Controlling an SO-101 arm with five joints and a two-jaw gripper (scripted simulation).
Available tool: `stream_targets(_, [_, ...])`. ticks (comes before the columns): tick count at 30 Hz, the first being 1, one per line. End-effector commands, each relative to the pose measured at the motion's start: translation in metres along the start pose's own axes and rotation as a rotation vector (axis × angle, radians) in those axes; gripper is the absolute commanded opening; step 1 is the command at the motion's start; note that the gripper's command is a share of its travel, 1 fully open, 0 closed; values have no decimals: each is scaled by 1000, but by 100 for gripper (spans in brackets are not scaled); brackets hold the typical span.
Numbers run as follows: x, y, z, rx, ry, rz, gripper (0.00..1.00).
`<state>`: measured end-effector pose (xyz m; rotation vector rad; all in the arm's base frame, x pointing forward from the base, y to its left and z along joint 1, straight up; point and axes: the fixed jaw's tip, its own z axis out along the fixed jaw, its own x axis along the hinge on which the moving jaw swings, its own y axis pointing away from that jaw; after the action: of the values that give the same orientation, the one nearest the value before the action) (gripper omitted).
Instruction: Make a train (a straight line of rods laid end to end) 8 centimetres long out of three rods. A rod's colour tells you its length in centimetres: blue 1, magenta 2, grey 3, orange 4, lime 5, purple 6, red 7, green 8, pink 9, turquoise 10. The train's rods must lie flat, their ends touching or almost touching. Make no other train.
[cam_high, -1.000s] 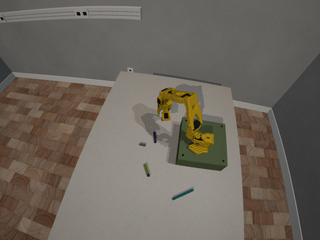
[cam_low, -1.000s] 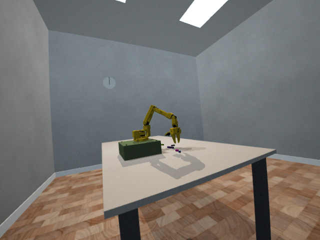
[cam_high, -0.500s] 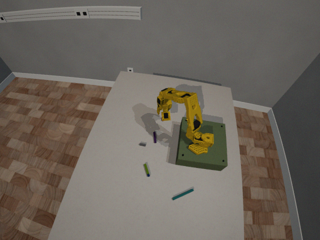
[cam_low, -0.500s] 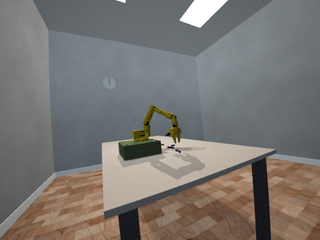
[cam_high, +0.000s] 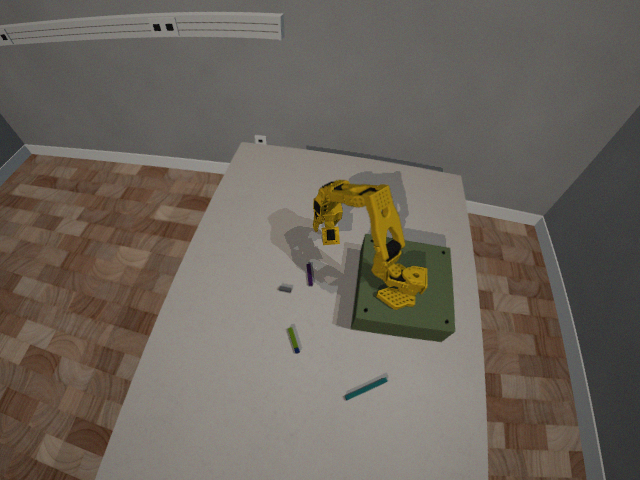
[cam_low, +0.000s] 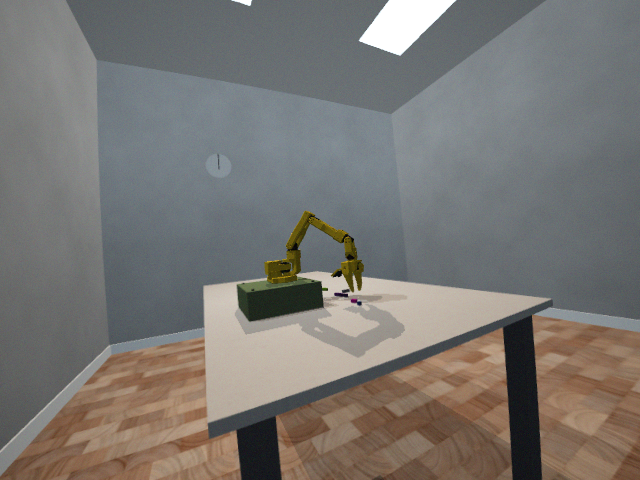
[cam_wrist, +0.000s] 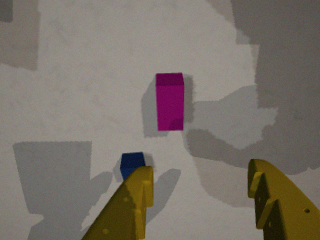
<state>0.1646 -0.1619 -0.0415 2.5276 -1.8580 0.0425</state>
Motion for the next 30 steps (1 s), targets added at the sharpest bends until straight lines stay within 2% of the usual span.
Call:
stream_targets(1, [-3,3,10,-8,-17,-2,19])
stream_targets(12, [-4,4,27,-8,-17,-2,19])
stream_targets(23, [-5,4,30,-8,-17,-2,19])
stream_targets(24, [-8,6,36,-19,-36,-2,19])
stream_targets(30, [-8,6,36,-19,-36,-2,19])
